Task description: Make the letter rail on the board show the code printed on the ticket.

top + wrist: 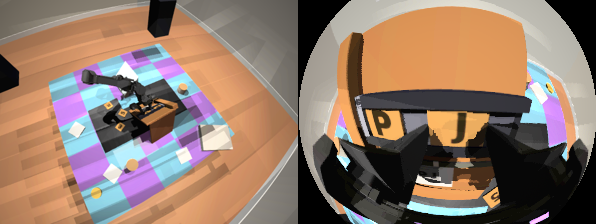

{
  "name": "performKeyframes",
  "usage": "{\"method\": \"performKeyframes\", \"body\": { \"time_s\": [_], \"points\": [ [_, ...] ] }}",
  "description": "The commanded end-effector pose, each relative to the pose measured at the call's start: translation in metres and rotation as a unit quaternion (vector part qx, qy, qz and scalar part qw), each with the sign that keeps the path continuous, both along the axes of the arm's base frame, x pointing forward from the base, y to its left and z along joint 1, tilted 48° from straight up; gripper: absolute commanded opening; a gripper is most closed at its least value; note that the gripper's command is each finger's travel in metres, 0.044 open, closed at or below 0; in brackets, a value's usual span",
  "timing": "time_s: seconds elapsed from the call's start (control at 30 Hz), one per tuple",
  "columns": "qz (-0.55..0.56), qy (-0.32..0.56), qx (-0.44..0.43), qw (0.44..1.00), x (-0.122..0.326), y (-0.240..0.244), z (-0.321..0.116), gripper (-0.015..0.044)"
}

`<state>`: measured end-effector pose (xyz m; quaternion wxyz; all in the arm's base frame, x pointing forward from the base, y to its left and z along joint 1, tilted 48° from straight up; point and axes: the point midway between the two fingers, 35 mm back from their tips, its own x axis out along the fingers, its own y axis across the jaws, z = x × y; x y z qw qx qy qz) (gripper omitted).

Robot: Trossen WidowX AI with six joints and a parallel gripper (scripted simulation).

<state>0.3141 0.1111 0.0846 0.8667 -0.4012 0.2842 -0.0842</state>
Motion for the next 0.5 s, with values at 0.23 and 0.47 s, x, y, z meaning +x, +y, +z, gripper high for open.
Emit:
{"method": "performKeyframes", "body": {
  "time_s": [0.23, 0.47],
  "points": [
    [-0.003, -0.004, 0.003, 1.000, 0.0010, 0.0052, -0.0034, 0.0000],
    [-0.003, -0.004, 0.003, 1.000, 0.0007, 0.0079, -0.0063, 0.0000]
  ]
}}
